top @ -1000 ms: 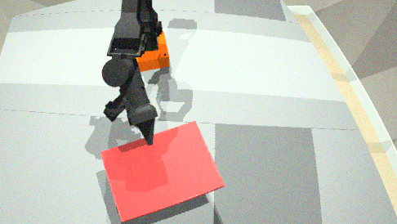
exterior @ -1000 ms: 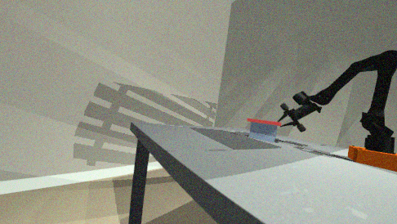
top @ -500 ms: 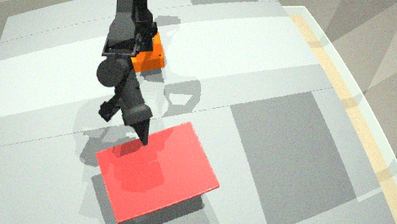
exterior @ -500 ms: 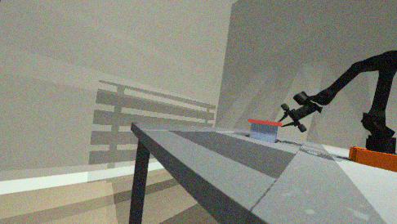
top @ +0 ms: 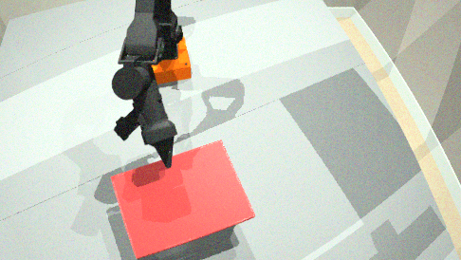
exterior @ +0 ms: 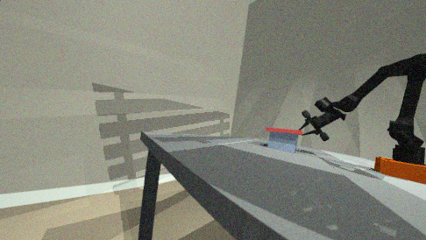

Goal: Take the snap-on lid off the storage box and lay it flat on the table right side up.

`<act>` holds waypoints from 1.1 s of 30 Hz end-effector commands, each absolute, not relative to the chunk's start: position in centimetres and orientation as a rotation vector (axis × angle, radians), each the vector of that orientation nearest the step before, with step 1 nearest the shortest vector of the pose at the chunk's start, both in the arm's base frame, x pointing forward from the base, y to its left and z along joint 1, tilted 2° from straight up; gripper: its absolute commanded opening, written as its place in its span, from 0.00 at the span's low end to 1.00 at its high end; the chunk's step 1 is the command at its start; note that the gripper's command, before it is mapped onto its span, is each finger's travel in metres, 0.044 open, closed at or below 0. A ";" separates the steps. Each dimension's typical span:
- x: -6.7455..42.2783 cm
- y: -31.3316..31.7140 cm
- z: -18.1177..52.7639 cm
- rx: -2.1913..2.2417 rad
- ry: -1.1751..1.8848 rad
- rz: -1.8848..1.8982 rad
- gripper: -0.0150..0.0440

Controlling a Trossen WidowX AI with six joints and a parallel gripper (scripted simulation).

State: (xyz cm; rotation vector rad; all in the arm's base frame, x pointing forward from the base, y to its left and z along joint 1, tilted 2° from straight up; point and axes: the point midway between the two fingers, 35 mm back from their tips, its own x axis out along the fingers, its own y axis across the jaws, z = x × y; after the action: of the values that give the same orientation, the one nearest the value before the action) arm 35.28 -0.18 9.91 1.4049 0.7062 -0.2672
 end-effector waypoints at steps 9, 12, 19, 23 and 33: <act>35.2 -0.2 10.4 1.404 0.702 -0.263 0.25; 35.2 -0.2 10.4 1.404 0.702 -0.263 0.25; 35.2 -0.2 10.6 1.404 0.702 -0.263 0.25; 35.2 -0.2 10.7 1.404 0.702 -0.263 0.25; 35.2 -0.2 10.7 1.405 0.701 -0.265 0.25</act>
State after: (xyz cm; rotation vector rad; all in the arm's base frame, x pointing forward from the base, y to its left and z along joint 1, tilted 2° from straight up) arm 35.22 -0.21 10.69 1.4049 0.7013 -0.2649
